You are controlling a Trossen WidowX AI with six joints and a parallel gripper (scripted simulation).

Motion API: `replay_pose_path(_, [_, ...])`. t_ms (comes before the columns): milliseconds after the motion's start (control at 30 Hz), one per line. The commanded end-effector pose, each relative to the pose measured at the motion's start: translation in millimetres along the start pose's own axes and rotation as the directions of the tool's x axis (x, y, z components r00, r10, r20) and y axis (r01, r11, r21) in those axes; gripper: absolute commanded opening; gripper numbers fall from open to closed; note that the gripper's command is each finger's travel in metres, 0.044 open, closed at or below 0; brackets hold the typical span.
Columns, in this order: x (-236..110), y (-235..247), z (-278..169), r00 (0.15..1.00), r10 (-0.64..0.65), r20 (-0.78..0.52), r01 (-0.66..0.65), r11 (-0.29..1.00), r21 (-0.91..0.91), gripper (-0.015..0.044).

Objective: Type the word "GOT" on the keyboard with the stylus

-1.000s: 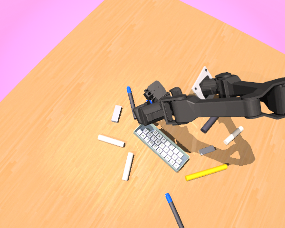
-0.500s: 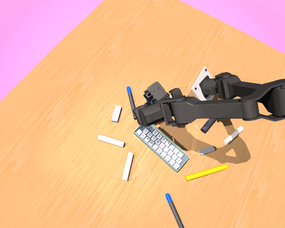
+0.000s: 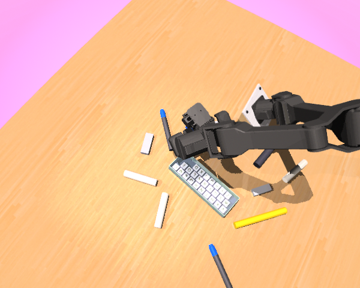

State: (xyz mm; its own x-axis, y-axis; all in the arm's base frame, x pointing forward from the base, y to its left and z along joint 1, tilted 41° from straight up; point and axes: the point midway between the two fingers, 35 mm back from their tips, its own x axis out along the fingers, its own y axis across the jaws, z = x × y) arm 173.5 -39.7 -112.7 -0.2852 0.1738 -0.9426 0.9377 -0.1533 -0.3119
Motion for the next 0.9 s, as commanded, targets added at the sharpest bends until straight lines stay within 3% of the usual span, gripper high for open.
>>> replay_pose_path(0, [-12.0, 3.0, 7.3, 1.0, 0.008, 0.002, -0.008, 1.0, -0.001, 0.0])
replay_pose_path(200, [-41.1, 1.5, 24.6, 1.0, 0.007, 0.004, -0.007, 1.0, -0.001, 0.0])
replay_pose_path(600, [-40.1, 0.2, 22.9, 1.0, 0.003, 0.003, -0.003, 1.0, -0.005, 0.0])
replay_pose_path(867, [-56.5, 11.8, 12.0, 0.997, 0.021, 0.078, 0.005, 0.945, -0.328, 0.0])
